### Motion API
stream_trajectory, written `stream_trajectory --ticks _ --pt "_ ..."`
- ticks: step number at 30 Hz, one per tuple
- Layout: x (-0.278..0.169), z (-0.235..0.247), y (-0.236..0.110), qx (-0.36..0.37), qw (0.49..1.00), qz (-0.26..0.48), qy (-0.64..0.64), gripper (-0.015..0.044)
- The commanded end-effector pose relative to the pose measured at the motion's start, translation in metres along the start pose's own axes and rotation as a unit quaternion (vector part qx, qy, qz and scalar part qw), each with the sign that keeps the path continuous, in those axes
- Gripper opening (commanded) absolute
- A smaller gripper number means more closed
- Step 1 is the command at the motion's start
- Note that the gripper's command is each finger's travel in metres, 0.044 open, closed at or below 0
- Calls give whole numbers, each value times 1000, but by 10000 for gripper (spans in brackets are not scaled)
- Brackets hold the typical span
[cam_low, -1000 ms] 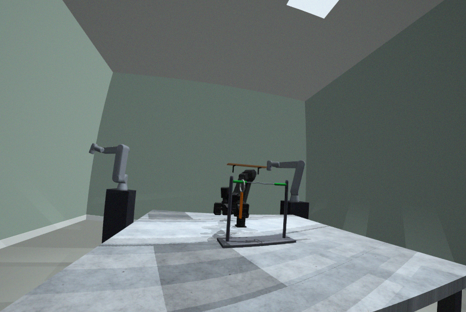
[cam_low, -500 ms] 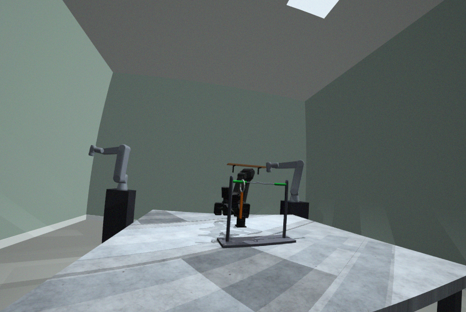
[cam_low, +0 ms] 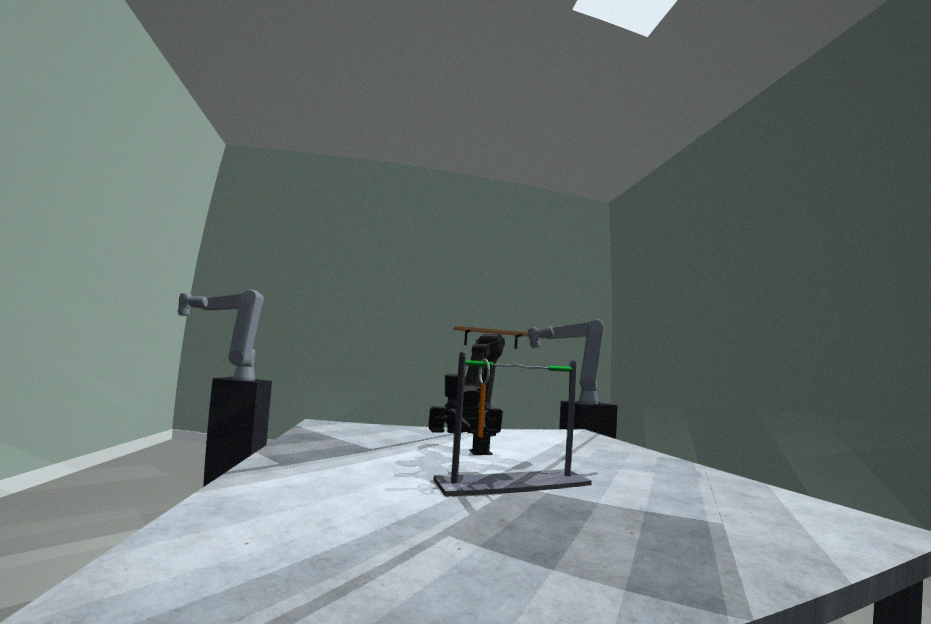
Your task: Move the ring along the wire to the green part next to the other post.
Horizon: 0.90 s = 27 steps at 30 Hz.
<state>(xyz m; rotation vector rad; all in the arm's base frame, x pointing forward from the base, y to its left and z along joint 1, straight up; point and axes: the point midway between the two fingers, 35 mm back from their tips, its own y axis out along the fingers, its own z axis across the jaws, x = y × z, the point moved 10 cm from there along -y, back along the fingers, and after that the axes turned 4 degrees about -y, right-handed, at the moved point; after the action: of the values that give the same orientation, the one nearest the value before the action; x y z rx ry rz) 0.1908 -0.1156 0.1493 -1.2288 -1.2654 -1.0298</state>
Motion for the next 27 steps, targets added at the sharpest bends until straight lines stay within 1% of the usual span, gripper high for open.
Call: stream_trajectory --ticks 1,22,27 --pt "2 -1 7 -1 1000 -3 0 160" --pt "0 5 39 -1 1000 -6 1 160" --pt "0 5 40 -1 1000 -6 1 160"
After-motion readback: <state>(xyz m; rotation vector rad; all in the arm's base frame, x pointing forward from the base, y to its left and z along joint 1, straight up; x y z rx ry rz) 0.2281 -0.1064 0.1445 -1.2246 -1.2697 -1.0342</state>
